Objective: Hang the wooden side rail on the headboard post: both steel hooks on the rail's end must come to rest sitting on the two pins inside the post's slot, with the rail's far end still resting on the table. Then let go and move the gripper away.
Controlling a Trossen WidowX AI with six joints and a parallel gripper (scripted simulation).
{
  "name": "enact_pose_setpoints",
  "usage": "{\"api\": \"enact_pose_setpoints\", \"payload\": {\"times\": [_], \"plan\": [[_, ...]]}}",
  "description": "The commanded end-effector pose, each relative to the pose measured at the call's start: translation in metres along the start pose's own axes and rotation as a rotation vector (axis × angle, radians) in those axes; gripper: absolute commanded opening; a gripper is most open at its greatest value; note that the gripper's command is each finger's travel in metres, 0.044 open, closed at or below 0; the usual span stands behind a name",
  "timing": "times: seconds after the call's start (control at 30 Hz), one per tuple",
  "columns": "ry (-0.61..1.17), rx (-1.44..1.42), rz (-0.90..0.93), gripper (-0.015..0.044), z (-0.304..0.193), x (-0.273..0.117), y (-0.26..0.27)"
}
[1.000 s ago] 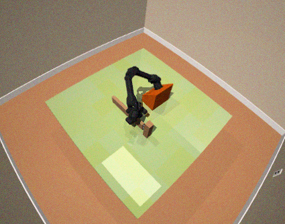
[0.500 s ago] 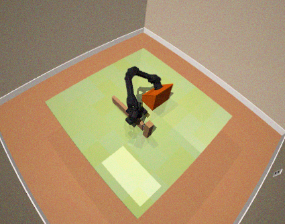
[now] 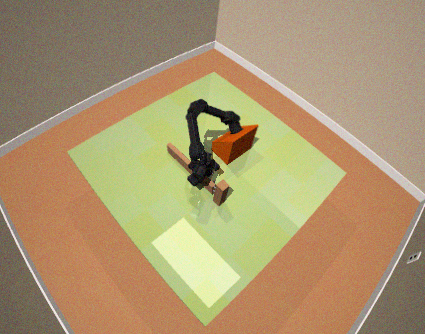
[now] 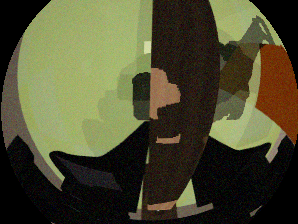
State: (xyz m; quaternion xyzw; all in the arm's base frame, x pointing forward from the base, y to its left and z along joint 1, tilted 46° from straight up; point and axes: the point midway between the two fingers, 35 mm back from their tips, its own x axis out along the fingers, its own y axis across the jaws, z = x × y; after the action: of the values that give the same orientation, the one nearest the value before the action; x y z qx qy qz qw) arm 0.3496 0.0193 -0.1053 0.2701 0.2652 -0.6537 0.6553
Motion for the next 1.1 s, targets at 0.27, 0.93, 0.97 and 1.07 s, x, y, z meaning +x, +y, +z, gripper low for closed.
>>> {"api": "enact_pose_setpoints", "payload": {"times": [0.27, 0.93, 0.97, 1.07], "plan": [[0.004, -0.002, 0.005, 0.0, -0.0046, -0.0006, -0.0019], [0.004, -0.002, 0.005, 0.0, -0.0063, -0.0021, -0.0013], [0.004, -0.002, 0.005, 0.0, -0.0063, -0.0022, -0.0012], [0.004, -0.002, 0.005, 0.0, -0.0066, -0.0024, -0.001]]}}
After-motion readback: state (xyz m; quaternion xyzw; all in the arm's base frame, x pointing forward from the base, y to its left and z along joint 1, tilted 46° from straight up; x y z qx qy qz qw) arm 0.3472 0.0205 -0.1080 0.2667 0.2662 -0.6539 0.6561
